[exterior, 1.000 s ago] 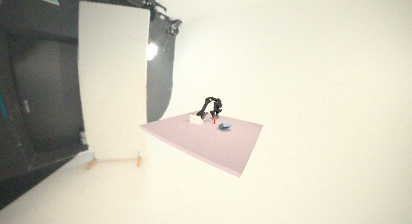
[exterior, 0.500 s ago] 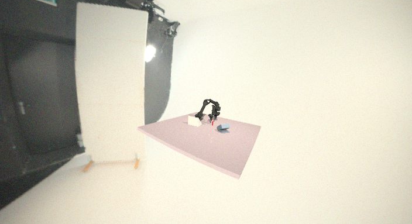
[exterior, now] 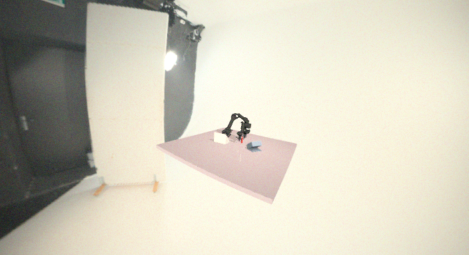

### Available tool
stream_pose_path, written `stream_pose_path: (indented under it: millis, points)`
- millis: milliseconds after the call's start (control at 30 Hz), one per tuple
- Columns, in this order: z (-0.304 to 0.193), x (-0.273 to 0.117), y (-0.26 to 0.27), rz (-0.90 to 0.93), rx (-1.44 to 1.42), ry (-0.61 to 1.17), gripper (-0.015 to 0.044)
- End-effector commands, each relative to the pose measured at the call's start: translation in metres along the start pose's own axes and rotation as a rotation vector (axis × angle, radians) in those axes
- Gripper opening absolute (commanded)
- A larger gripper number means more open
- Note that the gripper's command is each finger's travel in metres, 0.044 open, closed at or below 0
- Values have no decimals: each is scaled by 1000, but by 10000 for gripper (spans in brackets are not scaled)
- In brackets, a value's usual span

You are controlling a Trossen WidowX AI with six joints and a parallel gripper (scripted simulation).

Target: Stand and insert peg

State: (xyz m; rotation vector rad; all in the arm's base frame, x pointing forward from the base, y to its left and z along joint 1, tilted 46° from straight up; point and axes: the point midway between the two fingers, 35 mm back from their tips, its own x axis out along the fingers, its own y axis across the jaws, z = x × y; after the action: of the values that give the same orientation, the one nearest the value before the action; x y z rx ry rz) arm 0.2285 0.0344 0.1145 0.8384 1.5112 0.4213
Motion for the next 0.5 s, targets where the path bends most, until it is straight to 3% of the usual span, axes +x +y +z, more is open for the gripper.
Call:
stream_pose_path:
  millis: [0,267,467]
  points:
    - [-2,9,1,5,4,3,440]
    - [-3,16,1,7,3,3,440]
    - [-2,13,1,3,-1,2,282]
